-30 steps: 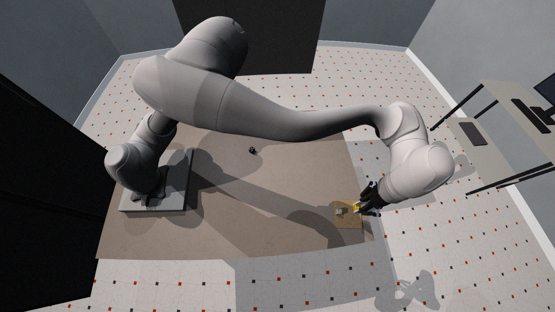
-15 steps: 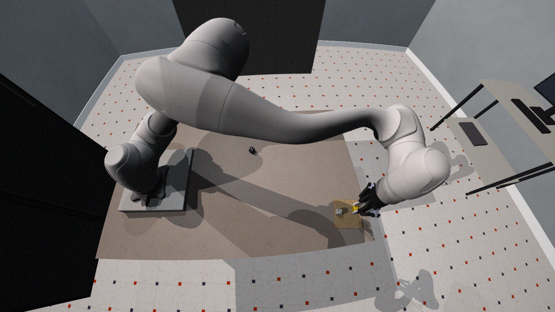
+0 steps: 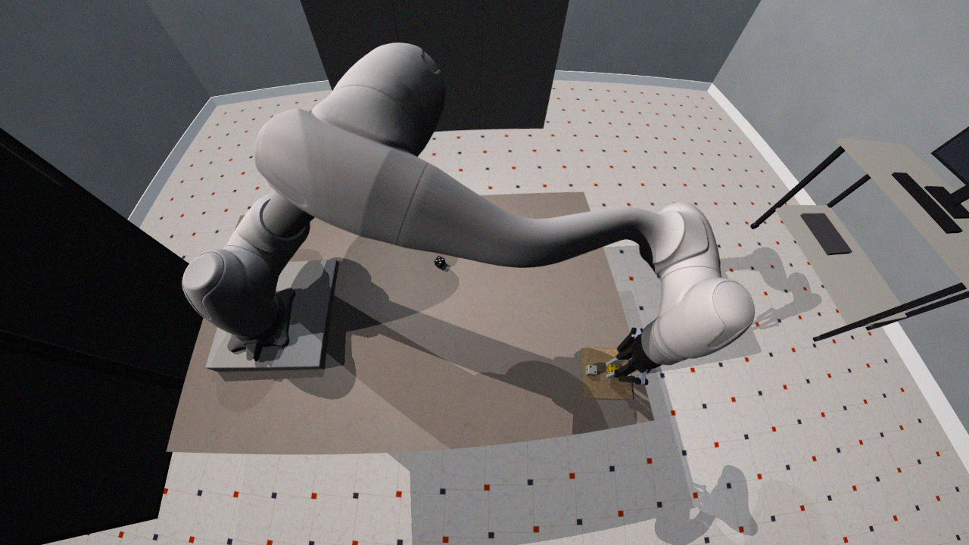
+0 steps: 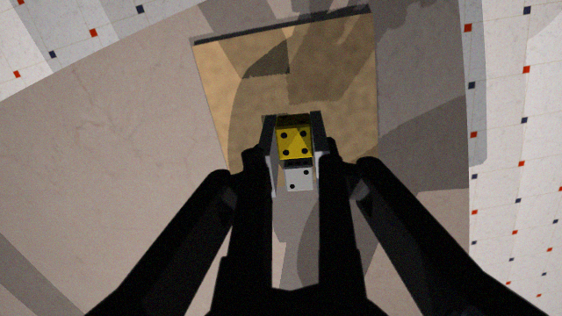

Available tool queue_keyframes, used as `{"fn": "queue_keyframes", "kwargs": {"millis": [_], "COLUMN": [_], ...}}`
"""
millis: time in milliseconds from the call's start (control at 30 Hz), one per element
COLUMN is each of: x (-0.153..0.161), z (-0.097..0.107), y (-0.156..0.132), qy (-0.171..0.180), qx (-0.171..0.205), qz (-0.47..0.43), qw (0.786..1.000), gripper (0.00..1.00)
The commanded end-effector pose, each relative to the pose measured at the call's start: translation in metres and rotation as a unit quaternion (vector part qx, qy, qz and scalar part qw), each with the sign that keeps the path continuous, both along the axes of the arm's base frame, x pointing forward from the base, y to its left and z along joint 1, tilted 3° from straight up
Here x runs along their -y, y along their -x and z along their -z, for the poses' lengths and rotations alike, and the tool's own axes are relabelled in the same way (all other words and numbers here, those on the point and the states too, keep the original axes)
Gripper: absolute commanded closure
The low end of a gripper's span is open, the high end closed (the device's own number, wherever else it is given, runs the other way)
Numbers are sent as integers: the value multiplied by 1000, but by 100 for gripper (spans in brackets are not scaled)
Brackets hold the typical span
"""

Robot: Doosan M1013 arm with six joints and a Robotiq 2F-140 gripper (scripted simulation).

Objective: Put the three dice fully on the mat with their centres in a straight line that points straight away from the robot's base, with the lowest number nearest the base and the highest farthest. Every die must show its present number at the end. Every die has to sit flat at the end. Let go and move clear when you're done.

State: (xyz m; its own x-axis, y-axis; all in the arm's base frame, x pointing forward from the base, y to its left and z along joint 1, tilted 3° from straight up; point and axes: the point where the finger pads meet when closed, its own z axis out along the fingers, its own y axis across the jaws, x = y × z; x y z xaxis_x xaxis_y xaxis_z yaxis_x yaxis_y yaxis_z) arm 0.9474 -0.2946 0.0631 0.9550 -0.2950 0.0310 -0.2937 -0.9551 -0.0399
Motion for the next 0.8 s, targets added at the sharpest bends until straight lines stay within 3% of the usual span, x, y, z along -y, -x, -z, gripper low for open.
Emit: {"fn": "queue_keyframes", "kwargs": {"millis": [0,200,767], "x": [0,0,0], "z": [15,24,24], "y": [-2,-2,-2], "qy": [0,0,0], "qx": [1,1,1], "qz": [0,0,0], "qw": [1000,1000,1000], "gripper": [79,79,79]}}
